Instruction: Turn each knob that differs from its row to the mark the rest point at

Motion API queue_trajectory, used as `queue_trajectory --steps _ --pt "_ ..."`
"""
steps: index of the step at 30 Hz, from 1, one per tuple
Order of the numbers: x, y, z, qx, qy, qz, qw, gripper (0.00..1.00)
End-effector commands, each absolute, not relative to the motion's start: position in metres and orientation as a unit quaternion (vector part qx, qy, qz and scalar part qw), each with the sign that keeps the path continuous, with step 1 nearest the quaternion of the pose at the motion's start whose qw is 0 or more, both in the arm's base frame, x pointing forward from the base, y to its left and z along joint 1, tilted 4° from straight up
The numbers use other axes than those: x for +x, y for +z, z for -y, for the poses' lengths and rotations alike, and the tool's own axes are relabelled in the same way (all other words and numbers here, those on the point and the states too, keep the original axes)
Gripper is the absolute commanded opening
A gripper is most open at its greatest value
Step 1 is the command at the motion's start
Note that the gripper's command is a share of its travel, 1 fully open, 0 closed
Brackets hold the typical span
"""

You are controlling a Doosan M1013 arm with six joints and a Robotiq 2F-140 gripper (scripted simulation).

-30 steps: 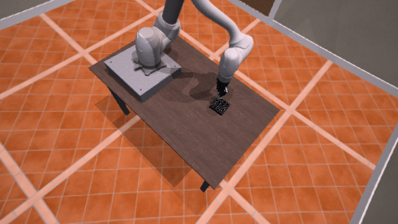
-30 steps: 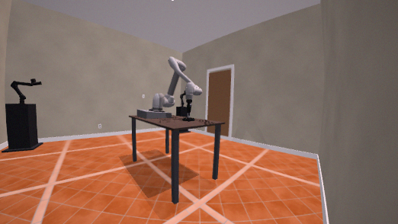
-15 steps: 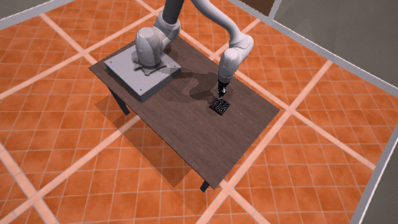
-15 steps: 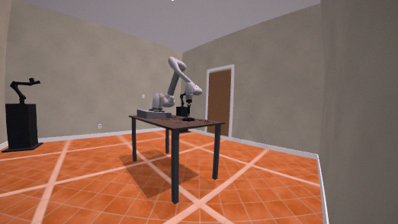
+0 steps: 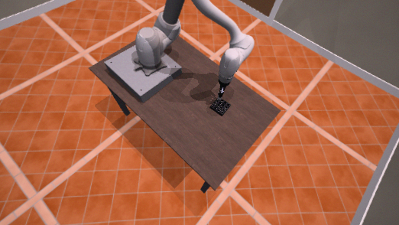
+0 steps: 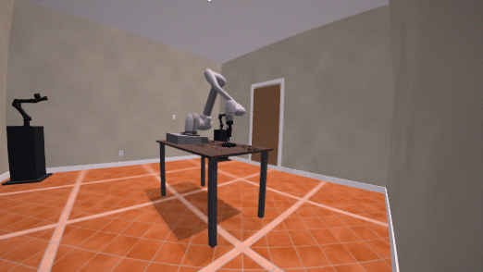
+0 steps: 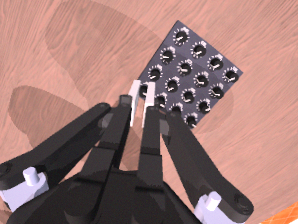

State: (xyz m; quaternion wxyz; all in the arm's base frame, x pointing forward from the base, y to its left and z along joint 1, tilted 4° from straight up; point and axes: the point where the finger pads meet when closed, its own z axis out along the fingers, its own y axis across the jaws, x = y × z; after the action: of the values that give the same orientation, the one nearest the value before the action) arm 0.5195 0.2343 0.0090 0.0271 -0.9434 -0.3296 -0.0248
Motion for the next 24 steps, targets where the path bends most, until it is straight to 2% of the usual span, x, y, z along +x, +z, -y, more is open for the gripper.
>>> queue_trajectory --steps 1,24 --pt "0.5195 0.0091 -0.2344 -0.955 -0.024 0.295 0.026 0.05" --pt "0.5195 0.0091 -0.2344 -0.971 -0.022 0.237 0.027 0.05"
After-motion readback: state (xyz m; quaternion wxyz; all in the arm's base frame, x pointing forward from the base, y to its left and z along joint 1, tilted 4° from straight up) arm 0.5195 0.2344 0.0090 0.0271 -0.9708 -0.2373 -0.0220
